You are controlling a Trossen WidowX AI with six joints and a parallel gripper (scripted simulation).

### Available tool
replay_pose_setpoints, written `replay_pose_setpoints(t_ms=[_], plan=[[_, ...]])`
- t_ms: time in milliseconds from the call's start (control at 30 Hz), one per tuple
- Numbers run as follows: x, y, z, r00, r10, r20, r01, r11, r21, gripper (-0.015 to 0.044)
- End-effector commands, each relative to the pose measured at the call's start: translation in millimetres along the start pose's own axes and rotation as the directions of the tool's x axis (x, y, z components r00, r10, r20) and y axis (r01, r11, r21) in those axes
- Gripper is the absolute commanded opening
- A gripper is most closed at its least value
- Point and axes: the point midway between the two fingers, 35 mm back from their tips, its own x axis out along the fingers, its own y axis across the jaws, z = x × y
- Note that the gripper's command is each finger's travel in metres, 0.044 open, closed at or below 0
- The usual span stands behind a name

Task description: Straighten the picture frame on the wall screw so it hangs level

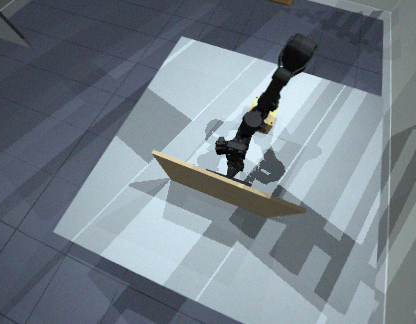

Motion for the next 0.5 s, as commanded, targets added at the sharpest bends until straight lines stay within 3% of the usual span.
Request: replay_pose_setpoints(t_ms=[0,467], plan=[[0.0,0.2,-0.3,1.000,0.003,0.001,-0.003,1.000,-0.024,0.0000],[0.0,-0.6,-0.6,1.000,0.003,0.002,-0.003,0.995,-0.097,0.0000]])
